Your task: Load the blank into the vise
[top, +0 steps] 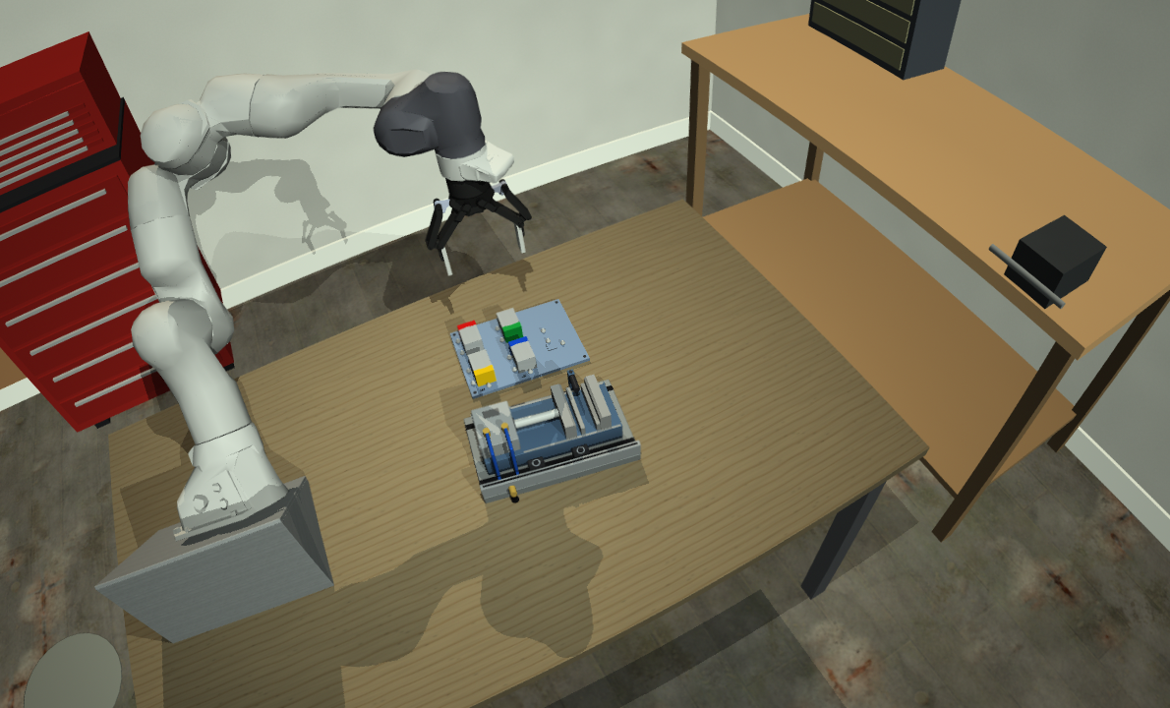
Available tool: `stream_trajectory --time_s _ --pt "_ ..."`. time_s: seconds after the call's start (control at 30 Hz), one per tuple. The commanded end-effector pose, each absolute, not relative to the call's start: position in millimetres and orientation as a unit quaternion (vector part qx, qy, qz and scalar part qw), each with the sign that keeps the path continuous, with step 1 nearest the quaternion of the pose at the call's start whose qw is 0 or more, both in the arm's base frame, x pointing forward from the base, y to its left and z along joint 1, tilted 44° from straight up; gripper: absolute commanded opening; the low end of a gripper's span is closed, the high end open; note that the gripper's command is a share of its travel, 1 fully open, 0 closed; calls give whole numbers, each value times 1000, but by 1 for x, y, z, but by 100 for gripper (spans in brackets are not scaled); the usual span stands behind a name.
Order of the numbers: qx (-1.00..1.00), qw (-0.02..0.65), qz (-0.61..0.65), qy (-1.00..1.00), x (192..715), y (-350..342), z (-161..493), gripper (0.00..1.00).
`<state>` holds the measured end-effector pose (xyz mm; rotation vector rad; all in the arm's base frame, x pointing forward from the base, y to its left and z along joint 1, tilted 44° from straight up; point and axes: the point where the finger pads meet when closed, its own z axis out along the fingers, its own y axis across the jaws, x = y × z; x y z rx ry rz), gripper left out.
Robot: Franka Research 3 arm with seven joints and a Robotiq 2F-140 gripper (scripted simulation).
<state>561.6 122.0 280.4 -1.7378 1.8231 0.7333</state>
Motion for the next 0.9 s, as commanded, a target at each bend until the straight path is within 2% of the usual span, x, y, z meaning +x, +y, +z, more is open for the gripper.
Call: stream_trajectory --time_s 0.0,0.3,0.47,0.87 --pt "-650 253 276 661 554 113 285 100" --pt "-650 253 276 661 554 113 285 100" --pt "-650 253 276 661 548 58 307 100" --pt "-650 253 276 661 548 58 307 100"
